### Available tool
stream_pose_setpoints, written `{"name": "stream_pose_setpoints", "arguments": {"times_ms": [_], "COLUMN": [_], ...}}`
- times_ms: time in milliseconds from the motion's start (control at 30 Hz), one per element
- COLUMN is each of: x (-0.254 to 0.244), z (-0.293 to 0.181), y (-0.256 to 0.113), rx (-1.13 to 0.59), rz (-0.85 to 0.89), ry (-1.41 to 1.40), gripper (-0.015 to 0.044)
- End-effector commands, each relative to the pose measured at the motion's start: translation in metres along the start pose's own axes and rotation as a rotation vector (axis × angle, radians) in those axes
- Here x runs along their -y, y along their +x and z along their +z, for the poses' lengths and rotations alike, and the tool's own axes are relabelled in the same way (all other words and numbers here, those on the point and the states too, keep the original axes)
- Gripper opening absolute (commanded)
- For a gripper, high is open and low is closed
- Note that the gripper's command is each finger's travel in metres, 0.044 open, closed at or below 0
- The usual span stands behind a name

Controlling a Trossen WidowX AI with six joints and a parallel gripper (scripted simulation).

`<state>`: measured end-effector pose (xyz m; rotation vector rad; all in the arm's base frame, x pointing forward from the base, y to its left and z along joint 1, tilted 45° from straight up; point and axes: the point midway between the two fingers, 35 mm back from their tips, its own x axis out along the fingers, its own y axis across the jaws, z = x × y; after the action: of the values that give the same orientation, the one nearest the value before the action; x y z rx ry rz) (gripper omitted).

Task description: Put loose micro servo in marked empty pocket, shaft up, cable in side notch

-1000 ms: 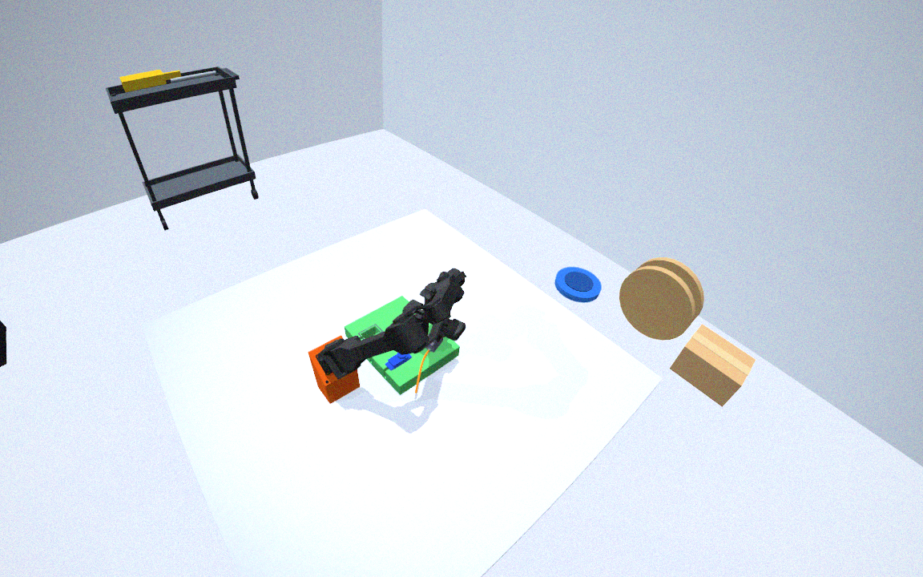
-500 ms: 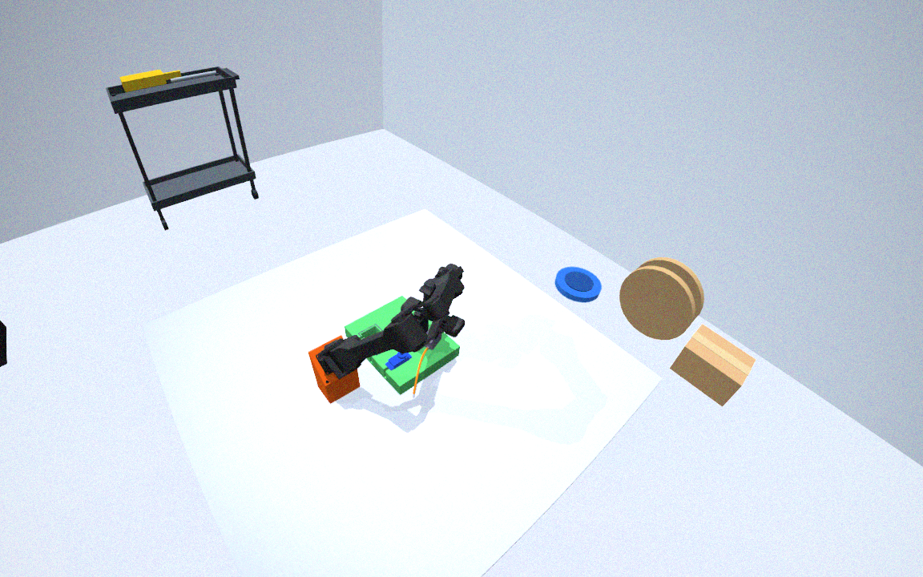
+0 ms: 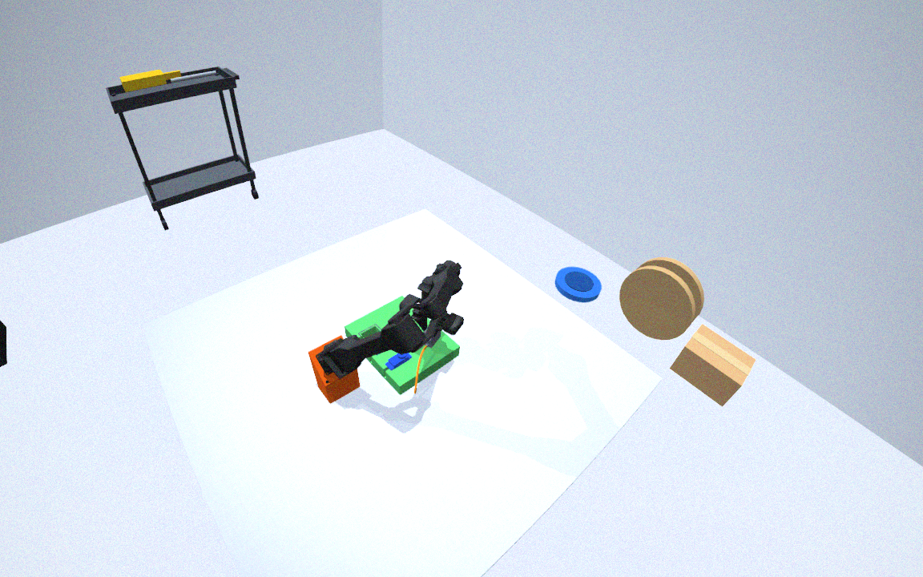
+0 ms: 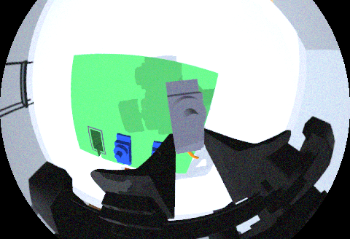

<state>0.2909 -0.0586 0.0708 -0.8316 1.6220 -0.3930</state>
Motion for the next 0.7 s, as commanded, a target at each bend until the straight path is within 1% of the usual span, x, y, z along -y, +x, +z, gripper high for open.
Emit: {"name": "stream_pose_setpoints", "arguments": {"times_ms": [0,200,667], "x": [-0.003,-0.012,-0.085], "z": [-0.007,-0.006,0.019], "y": [-0.002,-0.002,-0.003], "rx": [0.006,0.006,0.008], "rz": [0.003,0.003,0.007], "ry": [0.006,0.006,0.006], "gripper": [0.0000,0.0000,0.0000]}}
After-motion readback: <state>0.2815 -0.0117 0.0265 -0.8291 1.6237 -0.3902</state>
